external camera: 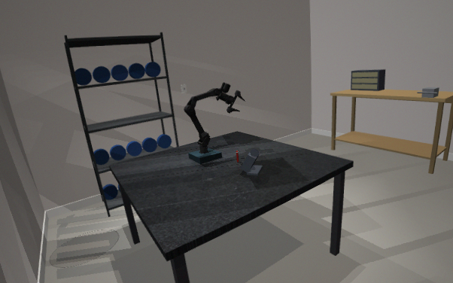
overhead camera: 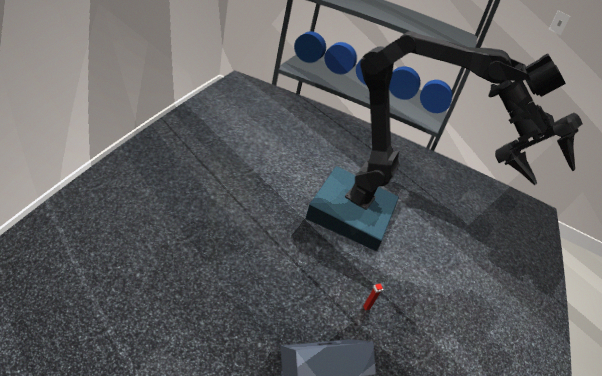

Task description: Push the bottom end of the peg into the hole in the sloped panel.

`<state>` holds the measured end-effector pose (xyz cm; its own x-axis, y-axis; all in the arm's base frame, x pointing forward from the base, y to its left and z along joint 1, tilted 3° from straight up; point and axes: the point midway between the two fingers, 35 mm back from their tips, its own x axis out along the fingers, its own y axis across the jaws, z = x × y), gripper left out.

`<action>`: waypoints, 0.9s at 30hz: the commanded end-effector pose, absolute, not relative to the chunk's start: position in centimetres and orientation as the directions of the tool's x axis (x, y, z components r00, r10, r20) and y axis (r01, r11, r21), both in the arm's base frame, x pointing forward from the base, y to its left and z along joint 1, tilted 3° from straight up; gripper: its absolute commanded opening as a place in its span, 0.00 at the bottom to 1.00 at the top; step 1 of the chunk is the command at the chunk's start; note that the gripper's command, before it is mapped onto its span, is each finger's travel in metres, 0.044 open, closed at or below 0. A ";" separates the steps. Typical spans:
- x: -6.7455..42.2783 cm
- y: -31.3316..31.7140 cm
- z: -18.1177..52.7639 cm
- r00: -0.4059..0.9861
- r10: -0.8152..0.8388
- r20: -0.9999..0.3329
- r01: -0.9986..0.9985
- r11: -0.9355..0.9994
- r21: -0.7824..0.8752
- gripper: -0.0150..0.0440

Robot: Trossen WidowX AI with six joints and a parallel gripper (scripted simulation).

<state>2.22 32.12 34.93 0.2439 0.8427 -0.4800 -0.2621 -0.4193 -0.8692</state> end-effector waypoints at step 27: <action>12.9 31.4 26.4 0.397 0.566 -0.722 -0.690 -0.334 -0.642 1.00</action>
